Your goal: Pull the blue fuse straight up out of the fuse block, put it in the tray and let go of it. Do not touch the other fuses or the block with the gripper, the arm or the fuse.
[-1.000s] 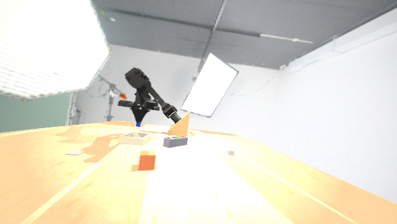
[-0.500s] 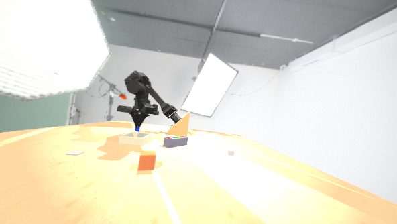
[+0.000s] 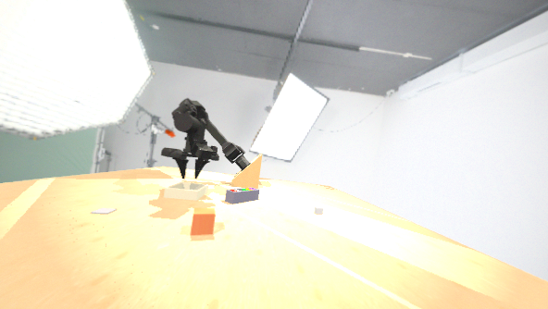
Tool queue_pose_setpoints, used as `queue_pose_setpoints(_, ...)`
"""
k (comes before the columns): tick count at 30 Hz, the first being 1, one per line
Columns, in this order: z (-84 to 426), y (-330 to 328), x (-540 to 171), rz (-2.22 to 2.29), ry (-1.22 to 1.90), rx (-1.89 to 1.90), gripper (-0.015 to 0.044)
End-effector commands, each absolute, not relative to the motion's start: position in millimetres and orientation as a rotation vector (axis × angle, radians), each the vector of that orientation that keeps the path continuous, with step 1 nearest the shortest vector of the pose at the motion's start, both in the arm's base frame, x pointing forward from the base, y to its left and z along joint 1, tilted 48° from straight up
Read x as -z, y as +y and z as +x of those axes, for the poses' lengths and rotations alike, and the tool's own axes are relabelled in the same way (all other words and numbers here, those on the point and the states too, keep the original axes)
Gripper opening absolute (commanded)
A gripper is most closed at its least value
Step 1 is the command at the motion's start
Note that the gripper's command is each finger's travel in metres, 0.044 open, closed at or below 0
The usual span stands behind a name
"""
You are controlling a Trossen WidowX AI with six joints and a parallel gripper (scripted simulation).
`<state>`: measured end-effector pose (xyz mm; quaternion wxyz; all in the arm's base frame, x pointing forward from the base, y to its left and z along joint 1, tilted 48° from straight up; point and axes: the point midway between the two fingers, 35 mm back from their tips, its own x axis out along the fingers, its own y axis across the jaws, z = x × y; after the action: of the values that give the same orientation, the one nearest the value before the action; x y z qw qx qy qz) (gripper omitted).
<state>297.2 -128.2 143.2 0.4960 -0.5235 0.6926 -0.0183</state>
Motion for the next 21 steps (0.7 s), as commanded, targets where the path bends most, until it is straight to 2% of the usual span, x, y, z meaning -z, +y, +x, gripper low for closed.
queue_pose_setpoints(1, 297.3, -128.1, -143.5, -1.268, 1.677, 0.045, 0.0289)
queue_pose_setpoints(3, 297.3, -126.5, -144.8, -1.268, 1.678, 0.045, 0.0330)
queue_pose_setpoints(8, 295.1, -99.8, -167.3, -1.270, 1.680, 0.035, 0.0330)
queue_pose_setpoints(21, 295.0, -99.9, -166.4, -1.273, 1.681, 0.028, 0.0330)
